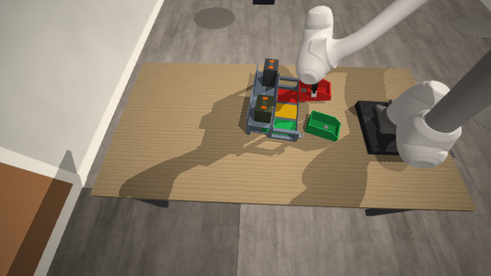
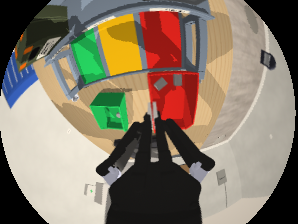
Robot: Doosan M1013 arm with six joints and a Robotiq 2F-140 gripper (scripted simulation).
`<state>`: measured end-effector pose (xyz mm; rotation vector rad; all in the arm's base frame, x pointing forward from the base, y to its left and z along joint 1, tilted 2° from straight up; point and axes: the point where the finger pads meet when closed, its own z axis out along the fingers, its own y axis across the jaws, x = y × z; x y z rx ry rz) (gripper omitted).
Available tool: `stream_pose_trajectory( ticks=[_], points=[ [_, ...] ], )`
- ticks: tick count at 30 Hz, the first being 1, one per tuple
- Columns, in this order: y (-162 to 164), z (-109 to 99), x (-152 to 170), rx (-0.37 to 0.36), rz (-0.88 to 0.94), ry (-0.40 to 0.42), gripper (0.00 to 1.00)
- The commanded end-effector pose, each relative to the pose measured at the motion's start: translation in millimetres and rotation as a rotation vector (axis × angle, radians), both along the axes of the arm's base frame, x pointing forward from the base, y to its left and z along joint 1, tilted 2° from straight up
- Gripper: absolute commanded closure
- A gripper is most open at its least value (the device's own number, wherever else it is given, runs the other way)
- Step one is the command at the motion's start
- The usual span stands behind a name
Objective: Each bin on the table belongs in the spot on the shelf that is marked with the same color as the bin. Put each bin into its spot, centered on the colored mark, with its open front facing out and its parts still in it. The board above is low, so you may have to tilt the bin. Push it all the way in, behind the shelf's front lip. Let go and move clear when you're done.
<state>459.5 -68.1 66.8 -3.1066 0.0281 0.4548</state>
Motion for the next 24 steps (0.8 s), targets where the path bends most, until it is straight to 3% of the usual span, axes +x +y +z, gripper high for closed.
stream_pose_trajectory(
  ticks=[1, 24],
  points=[
    [0, 0, 2, 0.0, 0.0, 0.0, 0.9],
    [0, -1, 27, 0.0, 0.0, 0.0, 0.9]
  ],
)
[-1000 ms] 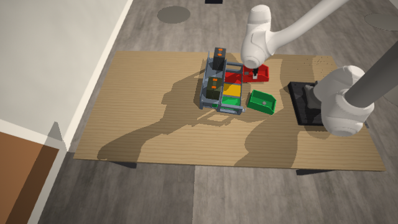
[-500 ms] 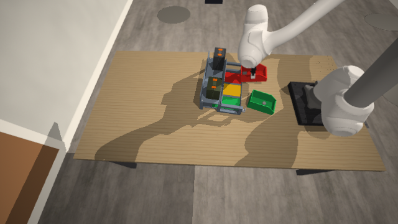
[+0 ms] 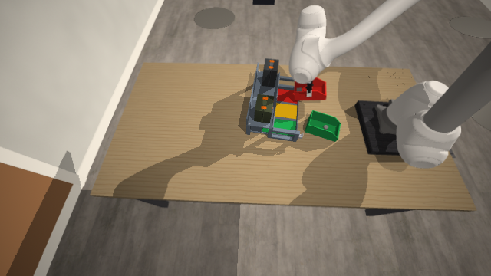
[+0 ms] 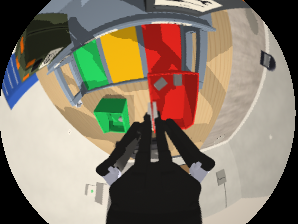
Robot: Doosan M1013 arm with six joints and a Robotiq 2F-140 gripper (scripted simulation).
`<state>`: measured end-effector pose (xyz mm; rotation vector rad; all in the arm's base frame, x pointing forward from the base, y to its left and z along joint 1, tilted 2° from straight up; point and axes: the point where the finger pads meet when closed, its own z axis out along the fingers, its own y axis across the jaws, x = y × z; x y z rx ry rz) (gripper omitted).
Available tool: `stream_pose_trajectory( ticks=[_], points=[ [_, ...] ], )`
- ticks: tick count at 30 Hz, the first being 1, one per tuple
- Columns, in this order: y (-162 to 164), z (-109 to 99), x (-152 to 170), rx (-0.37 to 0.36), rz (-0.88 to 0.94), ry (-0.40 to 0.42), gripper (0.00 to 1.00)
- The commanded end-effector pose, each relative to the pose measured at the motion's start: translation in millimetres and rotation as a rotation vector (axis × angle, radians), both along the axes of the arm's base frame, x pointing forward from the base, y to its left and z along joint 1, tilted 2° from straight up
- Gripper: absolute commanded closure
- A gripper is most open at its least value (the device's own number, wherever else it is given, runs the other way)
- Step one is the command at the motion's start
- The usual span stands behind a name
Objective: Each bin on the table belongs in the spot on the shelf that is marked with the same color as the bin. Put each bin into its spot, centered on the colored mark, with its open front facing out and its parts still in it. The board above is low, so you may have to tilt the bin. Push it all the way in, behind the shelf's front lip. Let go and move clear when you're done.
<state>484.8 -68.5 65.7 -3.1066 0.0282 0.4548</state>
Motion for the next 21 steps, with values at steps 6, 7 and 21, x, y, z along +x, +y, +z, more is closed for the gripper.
stream_pose_trajectory(
  ticks=[6, 7, 21],
  points=[
    [0, 0, 9, 0.0, 0.0, 0.0, 0.9],
    [0, 0, 9, 0.0, 0.0, 0.0, 0.9],
    [0, -1, 24, 0.0, 0.0, 0.0, 0.9]
  ],
)
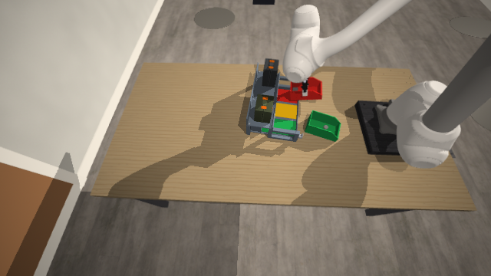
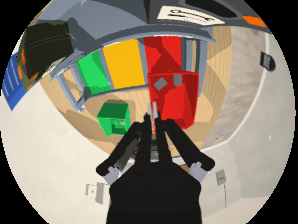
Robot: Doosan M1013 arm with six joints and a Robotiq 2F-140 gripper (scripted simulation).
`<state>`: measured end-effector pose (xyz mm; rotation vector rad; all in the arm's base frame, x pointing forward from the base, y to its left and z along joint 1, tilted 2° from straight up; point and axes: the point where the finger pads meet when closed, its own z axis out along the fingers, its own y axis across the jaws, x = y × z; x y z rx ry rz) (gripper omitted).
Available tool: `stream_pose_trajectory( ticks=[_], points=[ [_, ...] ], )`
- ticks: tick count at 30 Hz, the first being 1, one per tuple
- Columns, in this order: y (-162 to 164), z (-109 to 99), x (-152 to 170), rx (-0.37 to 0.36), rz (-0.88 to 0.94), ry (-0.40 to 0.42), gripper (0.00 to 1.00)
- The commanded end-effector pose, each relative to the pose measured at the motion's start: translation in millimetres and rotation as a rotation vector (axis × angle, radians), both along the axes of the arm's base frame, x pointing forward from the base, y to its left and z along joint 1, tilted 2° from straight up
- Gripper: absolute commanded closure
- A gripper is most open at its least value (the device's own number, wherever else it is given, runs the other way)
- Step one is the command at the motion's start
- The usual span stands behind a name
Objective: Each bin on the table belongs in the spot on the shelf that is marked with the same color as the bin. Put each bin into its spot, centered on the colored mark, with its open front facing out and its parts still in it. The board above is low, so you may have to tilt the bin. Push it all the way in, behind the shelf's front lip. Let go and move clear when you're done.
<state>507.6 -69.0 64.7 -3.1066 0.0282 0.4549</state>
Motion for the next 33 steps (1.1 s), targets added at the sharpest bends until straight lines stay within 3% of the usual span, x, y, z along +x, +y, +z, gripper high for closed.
stream_pose_trajectory(
  ticks=[1, 33],
  points=[
    [0, 0, 2, 0.0, 0.0, 0.0, 0.9],
    [0, -1, 23, 0.0, 0.0, 0.0, 0.9]
  ],
)
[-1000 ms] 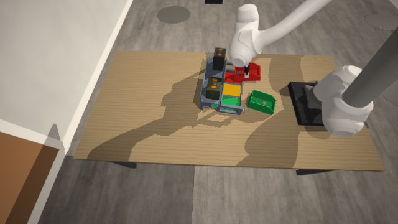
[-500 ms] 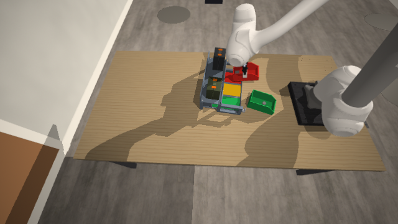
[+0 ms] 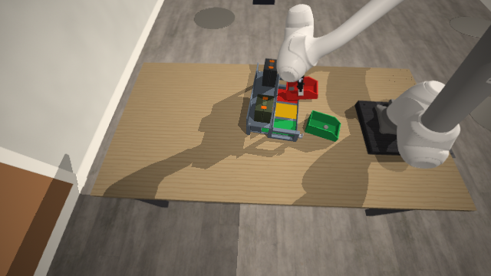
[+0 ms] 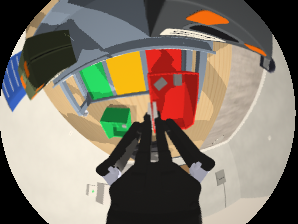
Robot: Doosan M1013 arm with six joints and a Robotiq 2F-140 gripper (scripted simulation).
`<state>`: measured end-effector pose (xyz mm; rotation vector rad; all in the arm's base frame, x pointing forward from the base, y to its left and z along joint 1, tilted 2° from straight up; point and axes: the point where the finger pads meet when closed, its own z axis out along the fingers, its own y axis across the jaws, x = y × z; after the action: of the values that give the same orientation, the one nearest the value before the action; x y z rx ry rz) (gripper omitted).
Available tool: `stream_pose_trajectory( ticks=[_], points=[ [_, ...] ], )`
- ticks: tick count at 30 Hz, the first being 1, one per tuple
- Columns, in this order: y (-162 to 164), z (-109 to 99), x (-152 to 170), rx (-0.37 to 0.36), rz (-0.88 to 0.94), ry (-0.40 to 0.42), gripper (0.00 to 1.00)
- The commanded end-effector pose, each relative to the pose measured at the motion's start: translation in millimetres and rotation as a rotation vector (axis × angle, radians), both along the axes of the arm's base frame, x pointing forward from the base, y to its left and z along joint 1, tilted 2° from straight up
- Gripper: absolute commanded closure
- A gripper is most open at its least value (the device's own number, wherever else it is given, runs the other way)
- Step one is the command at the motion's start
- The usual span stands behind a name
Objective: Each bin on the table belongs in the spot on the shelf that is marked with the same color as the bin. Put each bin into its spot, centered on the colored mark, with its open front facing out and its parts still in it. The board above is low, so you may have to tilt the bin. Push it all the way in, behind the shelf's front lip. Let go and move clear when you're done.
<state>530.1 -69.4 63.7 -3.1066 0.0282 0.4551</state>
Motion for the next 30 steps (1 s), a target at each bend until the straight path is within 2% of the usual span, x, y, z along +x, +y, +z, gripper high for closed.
stream_pose_trajectory(
  ticks=[1, 30],
  points=[
    [0.0, 0.1, 0.8, 0.0, 0.0, 0.0, 0.9],
    [0.0, 0.0, 3.6, 0.0, 0.0, 0.0, 0.9]
  ],
)
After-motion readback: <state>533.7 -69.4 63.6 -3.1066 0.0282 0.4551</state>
